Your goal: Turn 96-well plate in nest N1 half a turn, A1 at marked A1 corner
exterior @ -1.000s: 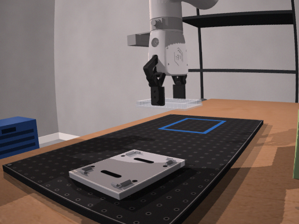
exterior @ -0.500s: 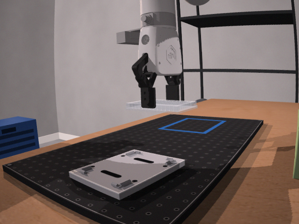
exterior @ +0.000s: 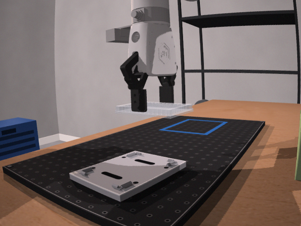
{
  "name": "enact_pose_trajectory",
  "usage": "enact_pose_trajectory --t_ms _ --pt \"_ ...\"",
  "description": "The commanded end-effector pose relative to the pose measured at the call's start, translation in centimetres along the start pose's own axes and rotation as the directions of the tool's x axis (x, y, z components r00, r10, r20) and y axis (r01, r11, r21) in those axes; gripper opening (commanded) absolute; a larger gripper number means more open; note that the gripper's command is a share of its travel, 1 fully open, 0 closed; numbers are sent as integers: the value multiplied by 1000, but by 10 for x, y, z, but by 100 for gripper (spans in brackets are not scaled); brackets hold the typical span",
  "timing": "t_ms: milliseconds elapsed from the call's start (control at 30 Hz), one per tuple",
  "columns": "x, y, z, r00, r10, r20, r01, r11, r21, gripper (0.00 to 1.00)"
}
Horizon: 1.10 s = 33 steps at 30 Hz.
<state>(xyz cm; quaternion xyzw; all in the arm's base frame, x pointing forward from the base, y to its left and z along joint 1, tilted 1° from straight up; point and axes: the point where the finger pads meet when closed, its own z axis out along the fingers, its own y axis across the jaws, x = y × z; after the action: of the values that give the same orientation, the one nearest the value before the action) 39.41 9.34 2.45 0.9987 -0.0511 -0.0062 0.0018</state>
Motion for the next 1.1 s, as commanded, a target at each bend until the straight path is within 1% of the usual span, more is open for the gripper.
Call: enact_pose_trajectory --t_ms 0,67,567,633,1067 --pt "-1 -11 -1 1000 0 -3 0 1000 3 0" --pt "-1 -11 -1 1000 0 -3 0 1000 3 0" --pt "-11 -60 -3 1000 0 -3 0 1000 3 0" --pt "-11 -60 -3 1000 0 -3 0 1000 3 0" --pt "-20 -102 -4 1000 0 -3 0 1000 4 0"
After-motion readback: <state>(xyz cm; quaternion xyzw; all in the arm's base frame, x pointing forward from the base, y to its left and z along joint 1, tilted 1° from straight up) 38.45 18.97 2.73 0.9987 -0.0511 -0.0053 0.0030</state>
